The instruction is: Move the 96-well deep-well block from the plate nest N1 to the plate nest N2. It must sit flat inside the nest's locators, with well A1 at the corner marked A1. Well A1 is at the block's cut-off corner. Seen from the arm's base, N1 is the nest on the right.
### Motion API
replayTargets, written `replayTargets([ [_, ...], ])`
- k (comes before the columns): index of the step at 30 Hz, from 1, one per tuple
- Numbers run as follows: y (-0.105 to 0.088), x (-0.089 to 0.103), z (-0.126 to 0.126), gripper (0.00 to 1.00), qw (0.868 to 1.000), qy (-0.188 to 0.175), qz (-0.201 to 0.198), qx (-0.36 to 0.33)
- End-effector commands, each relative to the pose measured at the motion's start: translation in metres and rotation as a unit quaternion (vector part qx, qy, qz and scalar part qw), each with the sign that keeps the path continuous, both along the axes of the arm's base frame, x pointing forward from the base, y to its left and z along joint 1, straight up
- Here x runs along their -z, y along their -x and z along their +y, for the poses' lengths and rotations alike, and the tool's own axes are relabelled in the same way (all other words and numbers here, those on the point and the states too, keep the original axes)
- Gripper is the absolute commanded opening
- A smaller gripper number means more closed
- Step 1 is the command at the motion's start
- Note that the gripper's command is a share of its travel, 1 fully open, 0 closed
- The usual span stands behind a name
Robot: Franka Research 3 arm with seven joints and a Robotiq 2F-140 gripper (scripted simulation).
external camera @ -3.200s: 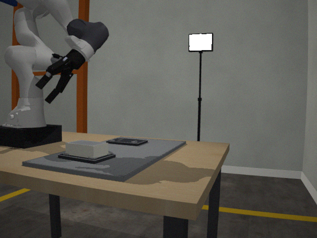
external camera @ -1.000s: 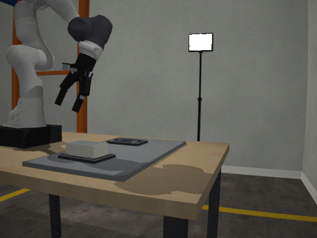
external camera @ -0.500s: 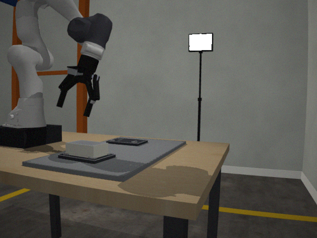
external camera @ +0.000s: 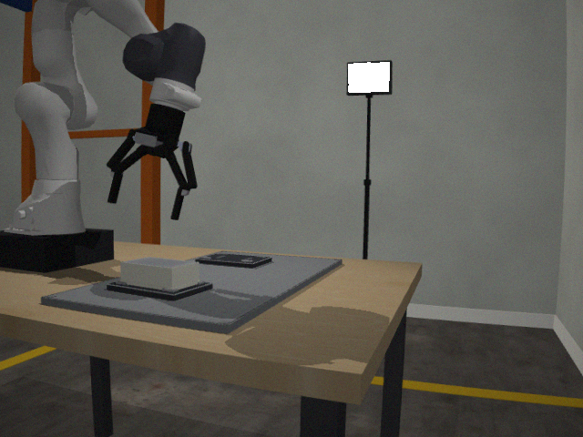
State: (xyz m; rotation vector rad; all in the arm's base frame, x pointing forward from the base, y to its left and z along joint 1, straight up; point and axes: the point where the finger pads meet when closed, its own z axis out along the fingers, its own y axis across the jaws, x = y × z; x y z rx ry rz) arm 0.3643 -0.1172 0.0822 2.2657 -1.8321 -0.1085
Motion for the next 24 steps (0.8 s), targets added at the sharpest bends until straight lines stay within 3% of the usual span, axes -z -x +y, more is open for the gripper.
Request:
replayTargets([
  [1,-0.014,0.004,0.000,1.00,0.990,-0.054,0.002,-0.127],
  [6,-0.020,0.006,-0.003,1.00,0.985,-0.064,-0.001,-0.157],
  [24,-0.052,0.021,-0.023,1.00,0.938,-0.106,-0.022,-0.328],
])
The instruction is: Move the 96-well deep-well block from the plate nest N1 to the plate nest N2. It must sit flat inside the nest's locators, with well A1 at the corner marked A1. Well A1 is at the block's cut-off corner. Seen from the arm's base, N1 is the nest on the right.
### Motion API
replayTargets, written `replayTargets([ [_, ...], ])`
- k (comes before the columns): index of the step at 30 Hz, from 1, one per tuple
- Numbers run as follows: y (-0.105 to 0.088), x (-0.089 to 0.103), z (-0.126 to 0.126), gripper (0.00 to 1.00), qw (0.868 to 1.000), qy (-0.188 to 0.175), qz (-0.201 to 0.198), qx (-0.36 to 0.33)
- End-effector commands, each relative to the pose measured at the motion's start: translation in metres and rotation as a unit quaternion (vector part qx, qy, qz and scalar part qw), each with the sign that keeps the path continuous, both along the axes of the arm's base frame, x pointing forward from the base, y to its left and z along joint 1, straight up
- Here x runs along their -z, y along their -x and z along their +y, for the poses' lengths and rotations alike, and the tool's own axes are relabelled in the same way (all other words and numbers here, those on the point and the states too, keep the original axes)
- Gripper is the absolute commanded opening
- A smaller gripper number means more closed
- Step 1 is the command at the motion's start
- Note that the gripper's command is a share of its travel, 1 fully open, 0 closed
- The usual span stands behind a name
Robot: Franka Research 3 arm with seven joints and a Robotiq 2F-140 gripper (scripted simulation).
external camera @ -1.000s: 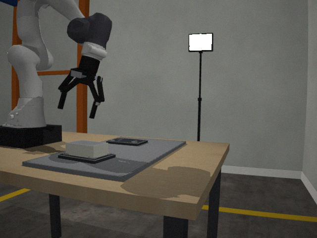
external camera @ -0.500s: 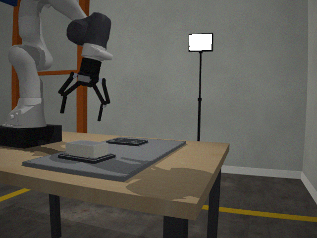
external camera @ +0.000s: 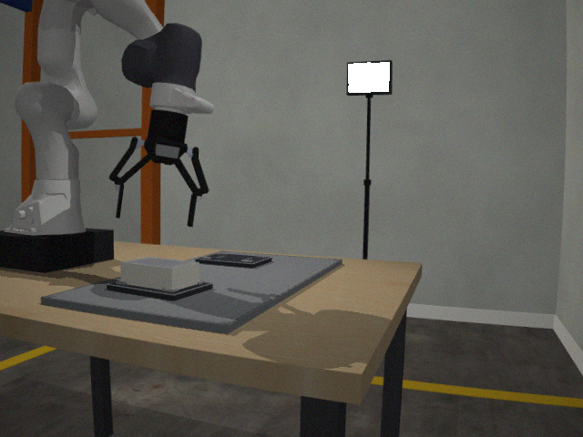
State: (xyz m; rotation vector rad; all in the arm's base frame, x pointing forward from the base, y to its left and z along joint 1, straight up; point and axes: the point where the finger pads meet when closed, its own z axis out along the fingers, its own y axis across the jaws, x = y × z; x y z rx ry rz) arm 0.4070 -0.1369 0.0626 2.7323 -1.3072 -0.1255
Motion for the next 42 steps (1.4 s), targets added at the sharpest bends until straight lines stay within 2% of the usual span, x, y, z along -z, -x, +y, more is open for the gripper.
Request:
replayTargets([
  [1,-0.012,0.003,-0.006,1.00,0.992,-0.041,-0.008,-0.122],
  [8,-0.023,0.008,-0.017,1.00,0.981,-0.050,-0.017,-0.187],
  [10,-0.028,0.011,-0.023,1.00,0.974,-0.053,-0.022,-0.219],
  [14,-0.033,0.014,-0.029,1.00,0.966,-0.055,-0.027,-0.251],
  [16,-0.033,0.014,-0.029,1.00,0.966,-0.055,-0.027,-0.251],
  [19,-0.041,0.018,-0.040,1.00,0.953,-0.055,-0.033,-0.298],
  [20,-0.041,0.018,-0.040,1.00,0.953,-0.055,-0.033,-0.298],
  [22,-0.045,0.020,-0.046,1.00,0.943,-0.055,-0.036,-0.326],
  [23,-0.045,0.020,-0.046,1.00,0.943,-0.055,-0.036,-0.326],
  [29,-0.052,0.024,-0.059,1.00,0.924,-0.052,-0.041,-0.377],
  [42,-0.053,0.025,-0.061,1.00,0.921,-0.052,-0.042,-0.383],
])
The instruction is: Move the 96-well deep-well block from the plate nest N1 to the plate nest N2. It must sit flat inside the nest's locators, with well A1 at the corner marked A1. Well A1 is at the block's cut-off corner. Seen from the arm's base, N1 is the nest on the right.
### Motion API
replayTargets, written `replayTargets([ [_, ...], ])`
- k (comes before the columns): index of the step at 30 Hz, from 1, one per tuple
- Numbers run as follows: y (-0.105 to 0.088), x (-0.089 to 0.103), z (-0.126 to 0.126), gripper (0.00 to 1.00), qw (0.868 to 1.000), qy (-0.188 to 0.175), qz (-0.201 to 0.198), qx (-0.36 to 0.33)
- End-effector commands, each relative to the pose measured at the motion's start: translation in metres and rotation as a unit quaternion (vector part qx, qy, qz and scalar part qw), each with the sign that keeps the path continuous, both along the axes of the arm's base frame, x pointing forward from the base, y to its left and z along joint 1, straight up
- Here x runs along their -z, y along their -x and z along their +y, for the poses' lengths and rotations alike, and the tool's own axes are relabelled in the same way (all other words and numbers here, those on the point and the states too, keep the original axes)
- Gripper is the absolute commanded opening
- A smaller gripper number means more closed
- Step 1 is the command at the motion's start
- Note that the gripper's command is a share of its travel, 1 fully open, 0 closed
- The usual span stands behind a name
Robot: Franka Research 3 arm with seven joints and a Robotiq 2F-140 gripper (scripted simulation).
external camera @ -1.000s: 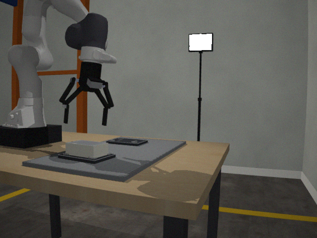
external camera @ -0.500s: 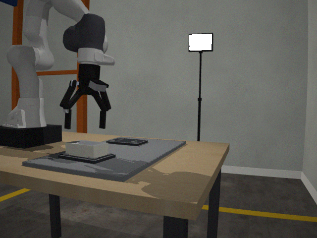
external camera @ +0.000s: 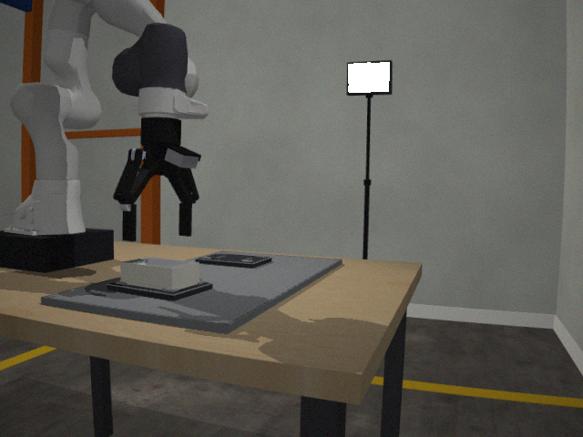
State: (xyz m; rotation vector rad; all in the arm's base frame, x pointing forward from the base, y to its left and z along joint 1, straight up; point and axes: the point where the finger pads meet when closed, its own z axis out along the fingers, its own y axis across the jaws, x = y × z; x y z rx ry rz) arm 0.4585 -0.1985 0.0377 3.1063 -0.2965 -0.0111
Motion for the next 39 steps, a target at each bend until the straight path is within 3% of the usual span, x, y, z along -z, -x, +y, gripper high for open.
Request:
replayTargets([
  [1,-0.001,0.000,0.001,1.00,0.999,-0.009,-0.002,-0.043],
  [17,-0.001,0.000,0.001,1.00,0.999,-0.009,-0.002,-0.043],
  [39,-0.001,0.033,0.000,1.00,0.999,-0.009,-0.002,-0.043],
])
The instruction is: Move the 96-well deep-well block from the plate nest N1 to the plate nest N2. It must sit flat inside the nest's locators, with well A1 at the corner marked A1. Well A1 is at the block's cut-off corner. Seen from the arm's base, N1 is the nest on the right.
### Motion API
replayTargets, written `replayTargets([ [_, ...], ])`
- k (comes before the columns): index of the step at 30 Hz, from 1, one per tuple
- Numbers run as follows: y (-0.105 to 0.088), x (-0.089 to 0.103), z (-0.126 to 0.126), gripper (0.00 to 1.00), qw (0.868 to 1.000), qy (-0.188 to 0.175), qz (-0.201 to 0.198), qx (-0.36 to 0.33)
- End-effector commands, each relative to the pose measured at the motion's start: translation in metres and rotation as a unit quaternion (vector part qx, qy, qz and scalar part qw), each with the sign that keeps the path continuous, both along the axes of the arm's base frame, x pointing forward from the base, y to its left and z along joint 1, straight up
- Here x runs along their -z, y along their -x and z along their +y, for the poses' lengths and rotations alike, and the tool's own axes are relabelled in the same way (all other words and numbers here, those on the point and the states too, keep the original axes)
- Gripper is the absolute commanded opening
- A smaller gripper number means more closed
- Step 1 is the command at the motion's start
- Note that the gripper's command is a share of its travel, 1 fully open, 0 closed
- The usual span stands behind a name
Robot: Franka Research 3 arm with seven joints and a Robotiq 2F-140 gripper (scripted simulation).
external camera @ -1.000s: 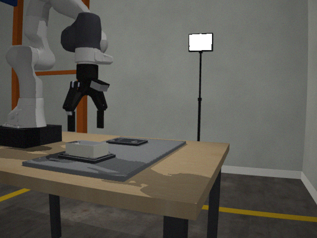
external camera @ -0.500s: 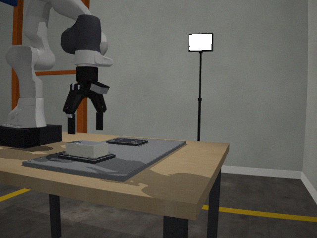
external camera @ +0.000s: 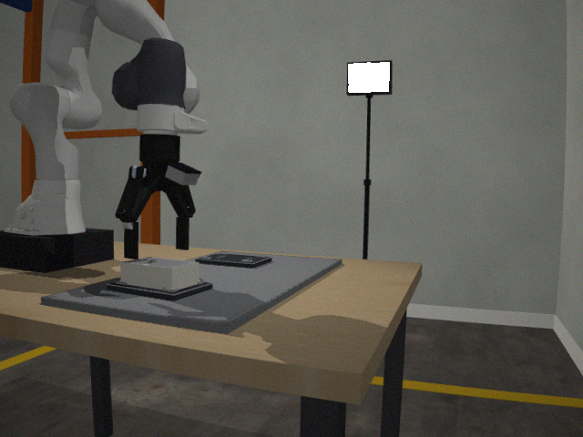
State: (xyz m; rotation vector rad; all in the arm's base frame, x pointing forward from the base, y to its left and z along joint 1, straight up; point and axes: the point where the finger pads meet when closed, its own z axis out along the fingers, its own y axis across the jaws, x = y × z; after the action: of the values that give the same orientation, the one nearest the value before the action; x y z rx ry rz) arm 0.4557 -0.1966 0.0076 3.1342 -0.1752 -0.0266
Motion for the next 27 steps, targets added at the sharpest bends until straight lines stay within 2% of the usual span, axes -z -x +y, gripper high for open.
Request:
replayTargets([
  [1,-0.004,0.005,-0.001,1.00,1.000,0.001,-0.007,-0.004],
  [27,-0.004,0.040,-0.002,1.00,1.000,0.001,-0.007,-0.004],
])
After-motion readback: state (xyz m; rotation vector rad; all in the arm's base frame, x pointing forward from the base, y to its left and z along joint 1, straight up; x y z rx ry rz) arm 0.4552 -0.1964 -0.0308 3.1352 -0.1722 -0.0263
